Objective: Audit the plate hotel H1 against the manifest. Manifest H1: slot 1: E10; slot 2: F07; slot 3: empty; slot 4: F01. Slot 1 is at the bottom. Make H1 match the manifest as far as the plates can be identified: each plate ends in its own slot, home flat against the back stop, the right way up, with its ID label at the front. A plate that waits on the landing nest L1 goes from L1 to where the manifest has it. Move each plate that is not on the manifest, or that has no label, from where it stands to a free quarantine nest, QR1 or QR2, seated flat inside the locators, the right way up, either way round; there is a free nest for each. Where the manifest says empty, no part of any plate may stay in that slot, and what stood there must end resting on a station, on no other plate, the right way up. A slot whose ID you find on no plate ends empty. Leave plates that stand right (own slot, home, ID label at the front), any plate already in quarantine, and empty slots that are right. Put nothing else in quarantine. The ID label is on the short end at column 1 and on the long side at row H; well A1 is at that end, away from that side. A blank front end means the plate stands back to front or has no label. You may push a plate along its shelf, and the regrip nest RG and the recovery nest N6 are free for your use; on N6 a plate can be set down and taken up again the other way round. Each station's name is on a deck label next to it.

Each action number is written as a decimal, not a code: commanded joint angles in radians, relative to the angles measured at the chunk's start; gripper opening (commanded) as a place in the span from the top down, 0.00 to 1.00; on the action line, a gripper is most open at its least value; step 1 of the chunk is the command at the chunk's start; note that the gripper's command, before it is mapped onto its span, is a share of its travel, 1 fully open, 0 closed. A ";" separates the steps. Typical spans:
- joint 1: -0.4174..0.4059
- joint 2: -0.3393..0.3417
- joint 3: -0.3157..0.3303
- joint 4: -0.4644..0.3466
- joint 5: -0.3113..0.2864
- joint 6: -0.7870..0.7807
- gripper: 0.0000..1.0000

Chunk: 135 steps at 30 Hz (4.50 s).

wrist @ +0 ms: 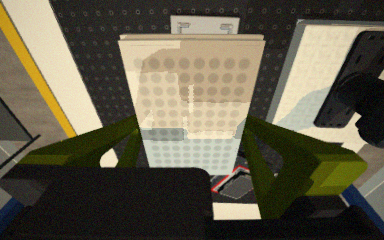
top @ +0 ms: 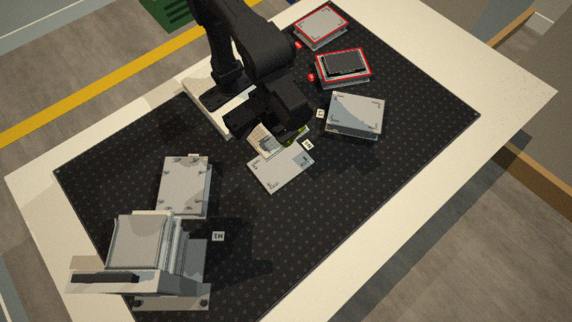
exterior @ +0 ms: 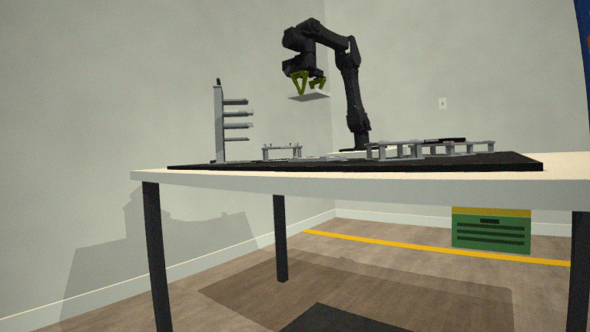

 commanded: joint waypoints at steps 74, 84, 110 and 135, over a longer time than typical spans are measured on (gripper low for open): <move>-0.112 -0.004 0.007 -0.002 -0.015 -0.187 0.14; -0.115 -0.004 0.007 -0.002 -0.015 -0.192 0.14; -0.128 -0.005 0.006 -0.002 -0.017 -0.219 0.14; -0.164 -0.005 0.005 -0.002 -0.020 -0.278 0.14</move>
